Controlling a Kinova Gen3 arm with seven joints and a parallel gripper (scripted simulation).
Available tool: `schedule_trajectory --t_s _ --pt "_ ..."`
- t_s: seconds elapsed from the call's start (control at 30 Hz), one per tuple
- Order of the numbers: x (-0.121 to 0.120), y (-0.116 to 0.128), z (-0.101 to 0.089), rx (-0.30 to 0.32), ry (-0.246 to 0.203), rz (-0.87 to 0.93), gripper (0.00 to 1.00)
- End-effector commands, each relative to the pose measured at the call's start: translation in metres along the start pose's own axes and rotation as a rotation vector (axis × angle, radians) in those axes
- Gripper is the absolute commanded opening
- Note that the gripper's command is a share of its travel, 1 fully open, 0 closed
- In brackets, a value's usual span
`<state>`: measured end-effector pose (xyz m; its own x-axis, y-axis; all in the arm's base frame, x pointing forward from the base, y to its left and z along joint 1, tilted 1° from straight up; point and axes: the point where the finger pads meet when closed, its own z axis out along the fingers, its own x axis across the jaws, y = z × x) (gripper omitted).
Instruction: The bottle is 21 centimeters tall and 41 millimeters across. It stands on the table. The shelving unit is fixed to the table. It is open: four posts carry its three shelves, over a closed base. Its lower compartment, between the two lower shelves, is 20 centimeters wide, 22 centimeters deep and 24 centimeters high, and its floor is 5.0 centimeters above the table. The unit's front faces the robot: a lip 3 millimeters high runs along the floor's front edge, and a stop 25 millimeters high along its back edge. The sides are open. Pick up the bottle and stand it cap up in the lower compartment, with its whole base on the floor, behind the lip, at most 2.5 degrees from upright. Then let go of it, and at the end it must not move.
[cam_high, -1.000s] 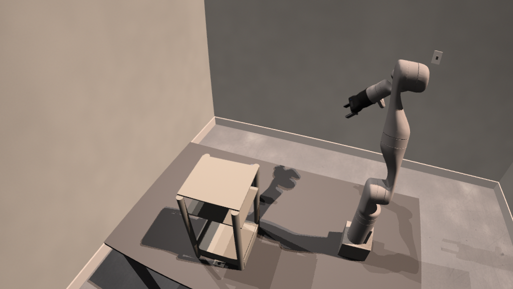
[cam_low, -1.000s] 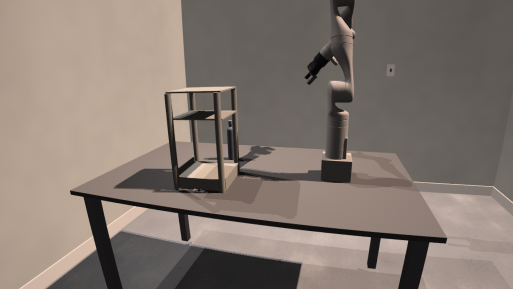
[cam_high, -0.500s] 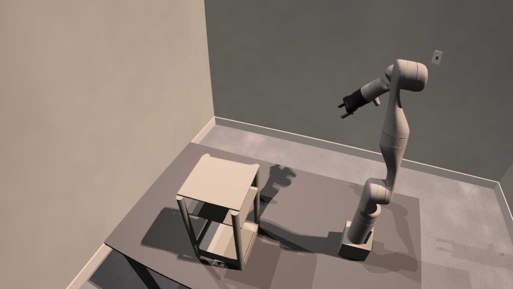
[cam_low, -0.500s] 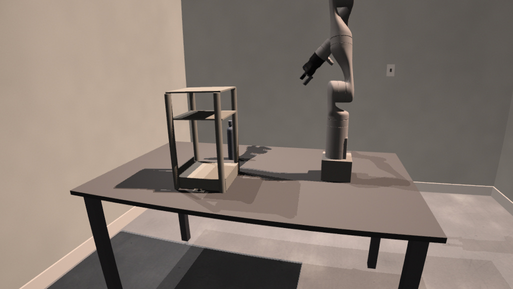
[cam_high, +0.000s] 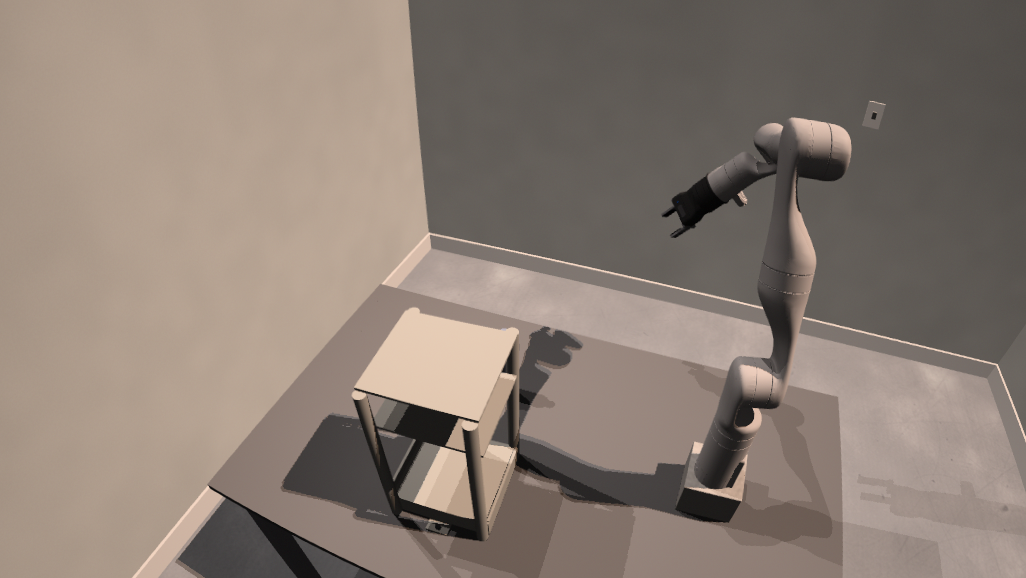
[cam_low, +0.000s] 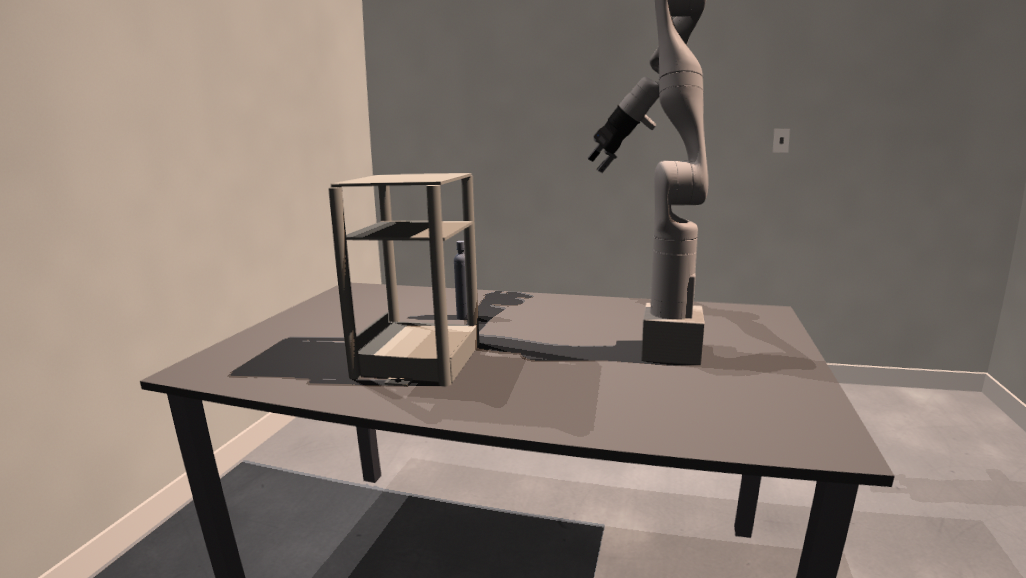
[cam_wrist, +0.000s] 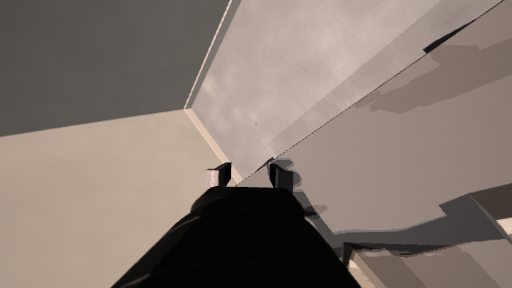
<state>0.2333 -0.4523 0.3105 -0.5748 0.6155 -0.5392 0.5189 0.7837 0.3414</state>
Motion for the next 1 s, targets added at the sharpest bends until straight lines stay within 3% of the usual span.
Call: schedule_trajectory --t_s 0.0,0.03,0.07,0.27,0.3,0.6,0.63,0.87,0.9,0.97 --pt "-0.001 0.000 0.000 0.000 0.000 -0.001 1.00" --pt "-0.001 0.000 0.000 0.000 0.000 -0.001 1.00" --pt "-0.004 0.012 0.011 -0.013 0.034 -0.081 1.00" --pt "-0.004 0.012 0.011 -0.013 0.034 -0.081 1.00" --pt "-0.008 0.023 0.023 -0.026 0.068 -0.161 1.00" --pt "-0.008 0.023 0.023 -0.026 0.068 -0.161 1.00" --pt "-0.010 0.036 0.034 -0.040 0.102 -0.242 1.00" --pt "-0.010 0.036 0.034 -0.040 0.102 -0.242 1.00" --pt "-0.013 0.048 0.045 -0.055 0.135 -0.324 1.00" --pt "-0.013 0.048 0.045 -0.055 0.135 -0.324 1.00"
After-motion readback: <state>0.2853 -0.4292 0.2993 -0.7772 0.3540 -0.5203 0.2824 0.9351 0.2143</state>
